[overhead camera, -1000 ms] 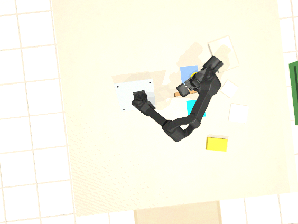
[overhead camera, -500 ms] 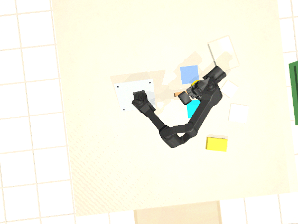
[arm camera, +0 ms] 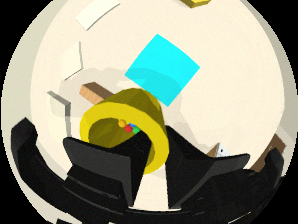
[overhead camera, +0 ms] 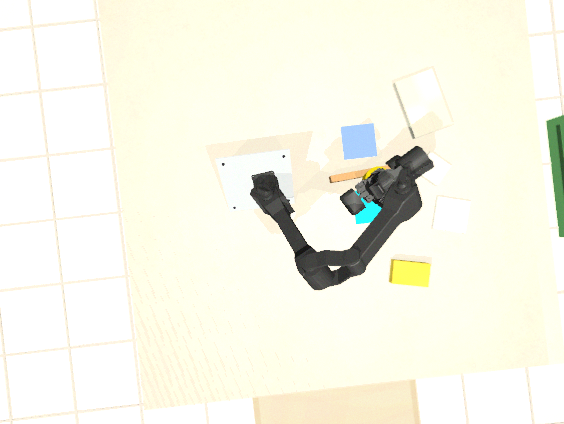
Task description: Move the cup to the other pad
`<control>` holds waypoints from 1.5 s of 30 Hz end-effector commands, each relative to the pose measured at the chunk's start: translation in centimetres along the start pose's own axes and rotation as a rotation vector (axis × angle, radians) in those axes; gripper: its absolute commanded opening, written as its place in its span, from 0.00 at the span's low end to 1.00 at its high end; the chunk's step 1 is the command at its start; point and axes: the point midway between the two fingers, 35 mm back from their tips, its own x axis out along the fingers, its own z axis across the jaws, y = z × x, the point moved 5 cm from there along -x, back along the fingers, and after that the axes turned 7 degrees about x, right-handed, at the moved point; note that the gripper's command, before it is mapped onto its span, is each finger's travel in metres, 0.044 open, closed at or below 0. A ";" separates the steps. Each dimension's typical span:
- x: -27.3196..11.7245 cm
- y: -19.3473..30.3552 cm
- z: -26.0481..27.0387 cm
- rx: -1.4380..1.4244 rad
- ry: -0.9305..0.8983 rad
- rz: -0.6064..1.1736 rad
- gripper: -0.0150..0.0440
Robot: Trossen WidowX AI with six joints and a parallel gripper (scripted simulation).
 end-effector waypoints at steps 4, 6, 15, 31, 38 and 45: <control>-0.2 -2.1 -0.8 0.002 -0.005 -0.005 0.25; -0.2 -2.6 -1.0 0.002 -0.005 -0.006 0.25; -0.4 -5.1 -2.0 0.002 -0.005 -0.007 0.25; 0.6 -6.3 -2.4 0.002 -0.005 -0.007 0.25; 1.5 -6.3 -2.4 0.002 -0.005 -0.007 0.25; 2.4 -6.3 -2.3 0.003 -0.005 -0.008 0.25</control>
